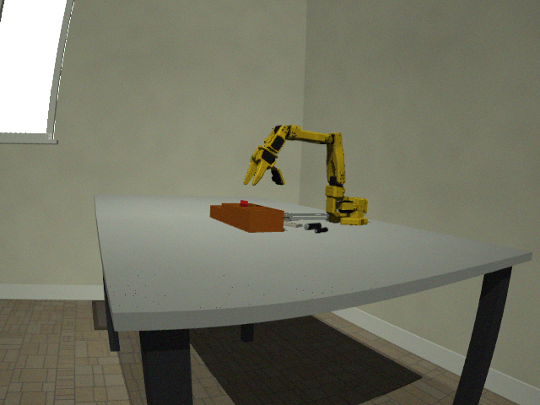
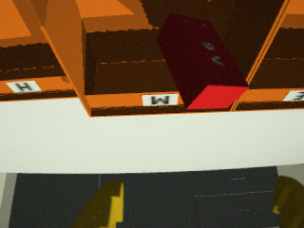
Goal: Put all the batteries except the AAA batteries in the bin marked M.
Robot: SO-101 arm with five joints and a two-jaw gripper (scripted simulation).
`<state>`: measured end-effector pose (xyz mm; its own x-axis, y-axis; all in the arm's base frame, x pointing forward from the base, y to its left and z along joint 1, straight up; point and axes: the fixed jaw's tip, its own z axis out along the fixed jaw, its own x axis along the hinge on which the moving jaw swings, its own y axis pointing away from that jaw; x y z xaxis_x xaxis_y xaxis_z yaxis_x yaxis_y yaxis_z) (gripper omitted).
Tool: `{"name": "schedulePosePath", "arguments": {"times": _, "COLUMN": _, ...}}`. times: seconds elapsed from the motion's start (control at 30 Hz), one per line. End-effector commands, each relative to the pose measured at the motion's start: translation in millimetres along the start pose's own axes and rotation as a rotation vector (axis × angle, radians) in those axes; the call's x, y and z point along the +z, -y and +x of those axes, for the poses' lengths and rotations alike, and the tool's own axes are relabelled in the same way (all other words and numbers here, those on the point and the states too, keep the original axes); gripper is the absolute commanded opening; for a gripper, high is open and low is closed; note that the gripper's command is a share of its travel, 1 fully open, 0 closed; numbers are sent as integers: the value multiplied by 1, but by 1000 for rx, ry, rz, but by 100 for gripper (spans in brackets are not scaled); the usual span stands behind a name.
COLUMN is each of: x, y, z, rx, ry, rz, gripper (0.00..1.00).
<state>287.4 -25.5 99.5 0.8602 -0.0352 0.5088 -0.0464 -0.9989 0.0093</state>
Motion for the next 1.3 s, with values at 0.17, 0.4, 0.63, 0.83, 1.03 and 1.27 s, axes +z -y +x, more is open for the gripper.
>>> {"name": "schedulePosePath", "arguments": {"times": 0.17, "x": -12, "y": 3, "z": 9, "rx": -16, "ry": -42, "rz": 6, "gripper": 34}}
{"name": "schedulePosePath", "arguments": {"times": 0.4, "x": -36, "y": 3, "z": 11, "rx": -16, "ry": -42, "rz": 6, "gripper": 34}}
{"name": "schedulePosePath", "arguments": {"times": 0.63, "x": -53, "y": 3, "z": 11, "rx": -16, "ry": -42, "rz": 6, "gripper": 34}}
{"name": "schedulePosePath", "arguments": {"times": 0.83, "x": -54, "y": 3, "z": 11, "rx": -15, "ry": -42, "rz": 6, "gripper": 34}}
{"name": "schedulePosePath", "arguments": {"times": 1.03, "x": -54, "y": 3, "z": 11, "rx": -10, "ry": -41, "rz": 7, "gripper": 34}}
{"name": "schedulePosePath", "arguments": {"times": 1.27, "x": -53, "y": 5, "z": 9, "rx": 27, "ry": -34, "rz": 12, "gripper": 34}}
